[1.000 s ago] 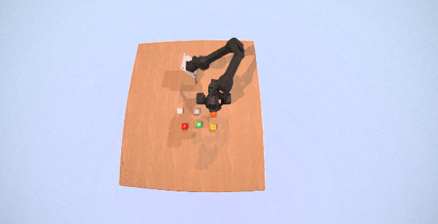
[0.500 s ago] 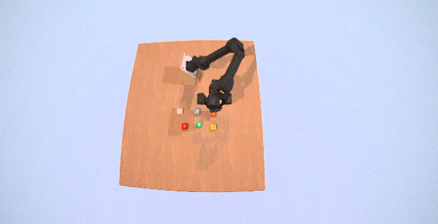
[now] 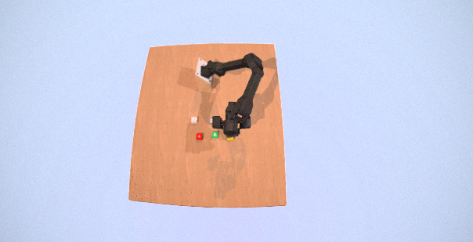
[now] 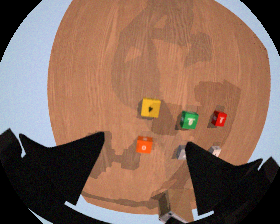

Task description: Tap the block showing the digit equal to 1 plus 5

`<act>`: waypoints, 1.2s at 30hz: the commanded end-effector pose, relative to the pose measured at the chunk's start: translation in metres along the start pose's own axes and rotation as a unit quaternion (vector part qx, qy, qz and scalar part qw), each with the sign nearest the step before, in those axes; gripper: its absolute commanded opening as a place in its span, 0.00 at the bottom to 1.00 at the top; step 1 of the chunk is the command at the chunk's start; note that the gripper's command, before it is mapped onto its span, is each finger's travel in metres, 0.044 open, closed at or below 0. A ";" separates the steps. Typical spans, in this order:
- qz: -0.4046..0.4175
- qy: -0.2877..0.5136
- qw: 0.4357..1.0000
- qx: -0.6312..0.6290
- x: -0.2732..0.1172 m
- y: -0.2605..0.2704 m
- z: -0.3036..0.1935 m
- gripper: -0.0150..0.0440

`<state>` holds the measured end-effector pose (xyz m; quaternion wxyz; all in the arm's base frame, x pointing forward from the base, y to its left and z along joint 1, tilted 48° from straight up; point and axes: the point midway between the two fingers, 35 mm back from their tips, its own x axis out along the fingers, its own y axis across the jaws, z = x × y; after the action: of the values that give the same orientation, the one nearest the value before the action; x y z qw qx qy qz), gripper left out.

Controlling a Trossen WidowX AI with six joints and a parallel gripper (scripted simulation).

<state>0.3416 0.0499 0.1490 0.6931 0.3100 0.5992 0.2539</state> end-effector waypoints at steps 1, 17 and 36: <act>0.003 0.001 1.000 0.003 0.001 0.000 0.004 0.93; 0.001 0.001 1.000 0.003 0.001 -0.016 0.004 0.93; 0.001 0.002 1.000 0.004 0.002 -0.092 -0.011 0.93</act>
<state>0.3297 -0.0095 0.0811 0.6901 0.3154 0.6004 0.2526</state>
